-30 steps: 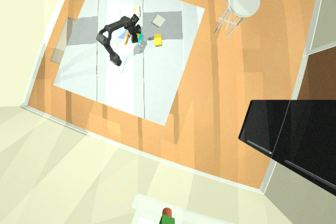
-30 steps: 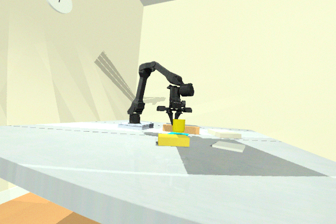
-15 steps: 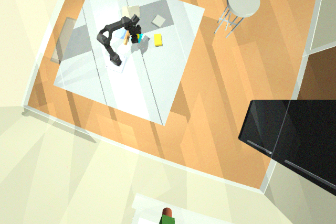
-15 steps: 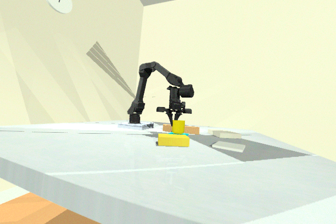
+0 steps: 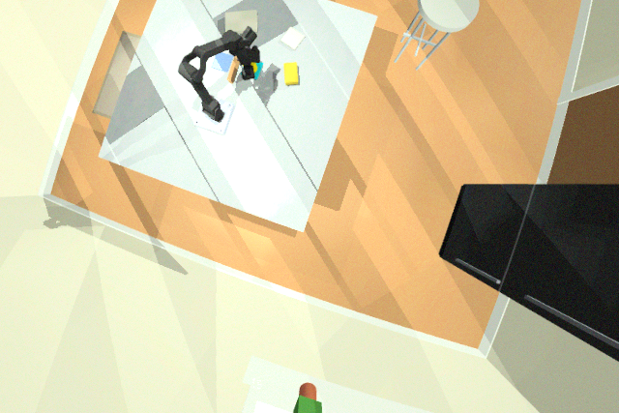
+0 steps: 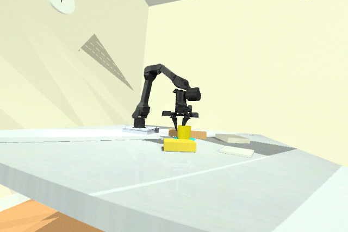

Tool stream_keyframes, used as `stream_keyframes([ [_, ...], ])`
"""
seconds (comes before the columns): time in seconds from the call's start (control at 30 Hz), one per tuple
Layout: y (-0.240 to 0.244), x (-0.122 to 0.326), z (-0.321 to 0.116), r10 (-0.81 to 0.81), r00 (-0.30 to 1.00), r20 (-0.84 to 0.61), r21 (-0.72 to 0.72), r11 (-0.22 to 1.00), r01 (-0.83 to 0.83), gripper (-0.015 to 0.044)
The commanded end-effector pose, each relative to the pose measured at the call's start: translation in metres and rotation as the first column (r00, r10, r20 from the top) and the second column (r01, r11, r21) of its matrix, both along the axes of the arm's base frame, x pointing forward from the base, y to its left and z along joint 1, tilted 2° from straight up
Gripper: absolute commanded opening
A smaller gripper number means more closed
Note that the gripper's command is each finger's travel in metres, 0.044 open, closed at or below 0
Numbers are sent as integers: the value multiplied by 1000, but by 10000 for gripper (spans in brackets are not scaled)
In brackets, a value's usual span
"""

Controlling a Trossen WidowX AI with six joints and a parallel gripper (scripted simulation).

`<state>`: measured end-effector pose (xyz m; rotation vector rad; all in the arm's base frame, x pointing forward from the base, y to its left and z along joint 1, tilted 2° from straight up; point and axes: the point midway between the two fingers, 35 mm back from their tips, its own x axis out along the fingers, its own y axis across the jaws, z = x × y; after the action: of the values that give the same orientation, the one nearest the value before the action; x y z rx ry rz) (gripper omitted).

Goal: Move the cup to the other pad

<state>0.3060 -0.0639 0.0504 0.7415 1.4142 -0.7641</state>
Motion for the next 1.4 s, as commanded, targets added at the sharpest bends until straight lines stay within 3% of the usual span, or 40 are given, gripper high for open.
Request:
stream_keyframes([
  [0.0,0,0,2,0,1000,1,0,1000,0,147],
  [1.27,4,-4,49,6,1000,-6,-3,1000,-6,147],
  [1.37,4,-3,45,11,1000,-15,3,1000,-11,225],
])
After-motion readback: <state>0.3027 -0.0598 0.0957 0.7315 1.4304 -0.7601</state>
